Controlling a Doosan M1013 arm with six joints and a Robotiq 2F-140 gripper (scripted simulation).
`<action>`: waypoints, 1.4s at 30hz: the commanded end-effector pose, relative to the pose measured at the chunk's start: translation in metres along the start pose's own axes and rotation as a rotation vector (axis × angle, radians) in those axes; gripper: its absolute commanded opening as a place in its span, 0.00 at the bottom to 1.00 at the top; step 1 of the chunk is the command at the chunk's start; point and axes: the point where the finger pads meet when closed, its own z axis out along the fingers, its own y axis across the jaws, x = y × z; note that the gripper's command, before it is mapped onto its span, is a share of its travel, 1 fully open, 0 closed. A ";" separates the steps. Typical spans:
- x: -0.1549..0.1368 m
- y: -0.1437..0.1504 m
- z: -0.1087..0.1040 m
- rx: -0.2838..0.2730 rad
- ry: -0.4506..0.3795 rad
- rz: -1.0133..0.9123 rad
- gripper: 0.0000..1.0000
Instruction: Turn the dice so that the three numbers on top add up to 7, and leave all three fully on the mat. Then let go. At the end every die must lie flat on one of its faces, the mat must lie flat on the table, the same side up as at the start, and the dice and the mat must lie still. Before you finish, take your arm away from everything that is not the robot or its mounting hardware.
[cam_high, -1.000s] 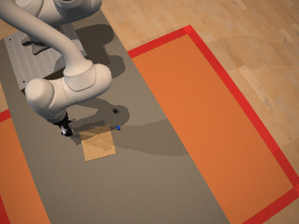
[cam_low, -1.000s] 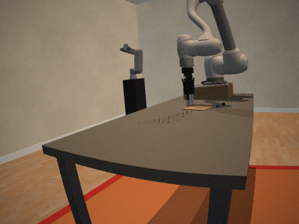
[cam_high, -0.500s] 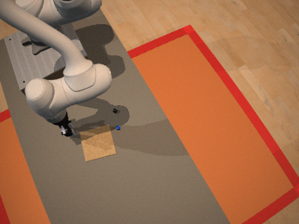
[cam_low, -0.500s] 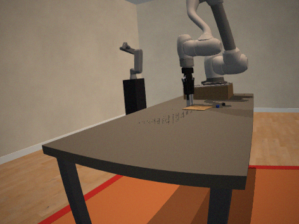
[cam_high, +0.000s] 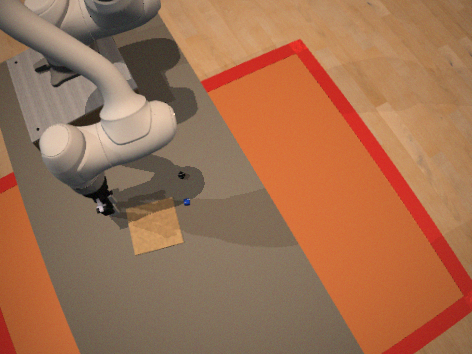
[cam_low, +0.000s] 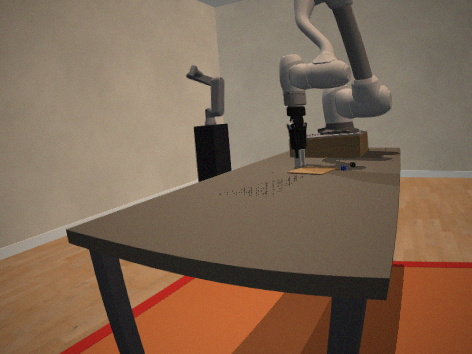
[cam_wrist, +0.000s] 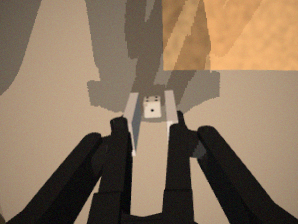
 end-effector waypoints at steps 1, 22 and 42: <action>0.000 0.000 0.000 0.000 0.000 0.000 0.07; 0.000 0.000 0.000 0.000 0.000 0.000 0.07; 0.000 0.000 -0.014 0.000 0.000 0.000 0.07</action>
